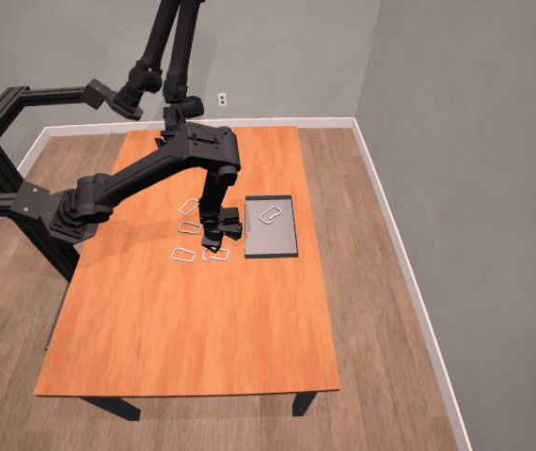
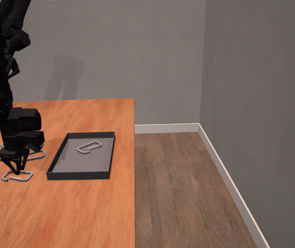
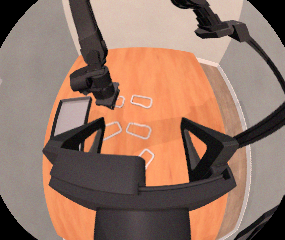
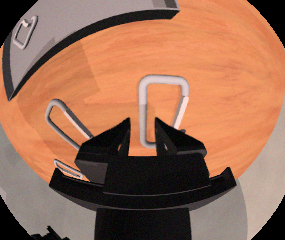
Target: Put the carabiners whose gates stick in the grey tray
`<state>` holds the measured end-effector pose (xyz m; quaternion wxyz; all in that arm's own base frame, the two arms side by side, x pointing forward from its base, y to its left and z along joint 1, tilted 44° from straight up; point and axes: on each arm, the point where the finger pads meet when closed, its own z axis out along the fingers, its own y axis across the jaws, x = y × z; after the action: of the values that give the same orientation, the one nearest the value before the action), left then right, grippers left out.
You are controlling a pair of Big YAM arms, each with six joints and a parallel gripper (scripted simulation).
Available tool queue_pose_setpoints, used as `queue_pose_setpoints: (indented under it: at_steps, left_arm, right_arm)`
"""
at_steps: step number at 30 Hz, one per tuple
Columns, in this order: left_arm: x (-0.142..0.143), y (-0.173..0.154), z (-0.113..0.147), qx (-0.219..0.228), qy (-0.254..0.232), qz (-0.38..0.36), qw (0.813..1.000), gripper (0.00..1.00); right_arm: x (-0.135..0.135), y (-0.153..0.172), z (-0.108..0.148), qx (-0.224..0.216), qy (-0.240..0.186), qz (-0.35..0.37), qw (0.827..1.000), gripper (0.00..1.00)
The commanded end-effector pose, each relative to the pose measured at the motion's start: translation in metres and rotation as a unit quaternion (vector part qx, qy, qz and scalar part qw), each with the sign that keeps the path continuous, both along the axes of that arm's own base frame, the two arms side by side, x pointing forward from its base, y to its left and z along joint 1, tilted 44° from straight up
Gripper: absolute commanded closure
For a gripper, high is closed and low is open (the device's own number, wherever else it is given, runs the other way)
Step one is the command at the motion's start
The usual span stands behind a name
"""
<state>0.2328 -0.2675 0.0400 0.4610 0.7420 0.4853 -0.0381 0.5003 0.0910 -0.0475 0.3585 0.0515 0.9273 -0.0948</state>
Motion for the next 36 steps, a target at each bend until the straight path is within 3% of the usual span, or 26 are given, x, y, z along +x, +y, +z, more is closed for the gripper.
queue_pose_setpoints:
  at_steps: [1,5,18,22,29,36]
  left_arm:
    - [0.0021,-0.0026,0.0013,0.002,-0.003,-0.004,1.0,0.0]
    - [0.0021,-0.0026,0.0013,0.002,-0.003,-0.004,1.0,0.0]
    - [0.0021,-0.0026,0.0013,0.002,-0.003,-0.004,1.0,0.0]
    - [0.0021,-0.0026,0.0013,0.002,-0.003,-0.004,1.0,0.0]
    - [0.0021,-0.0026,0.0013,0.002,-0.003,-0.004,1.0,0.0]
    - [0.0021,-0.0026,0.0013,0.002,-0.003,-0.004,1.0,0.0]
  right_arm:
    - [0.0064,-0.0005,0.0067,0.002,-0.011,0.001,1.0,0.69]
    - [0.0064,-0.0005,0.0067,0.002,-0.011,0.001,1.0,0.69]
    - [0.0037,-0.0001,0.0049,0.002,-0.01,0.001,1.0,0.9]
    - [0.0037,-0.0001,0.0049,0.002,-0.01,0.001,1.0,0.9]
    - [0.0006,0.0002,0.0028,0.002,-0.008,0.002,1.0,1.0]
    - [-0.0036,0.0094,0.0119,0.006,-0.011,0.006,1.0,0.99]
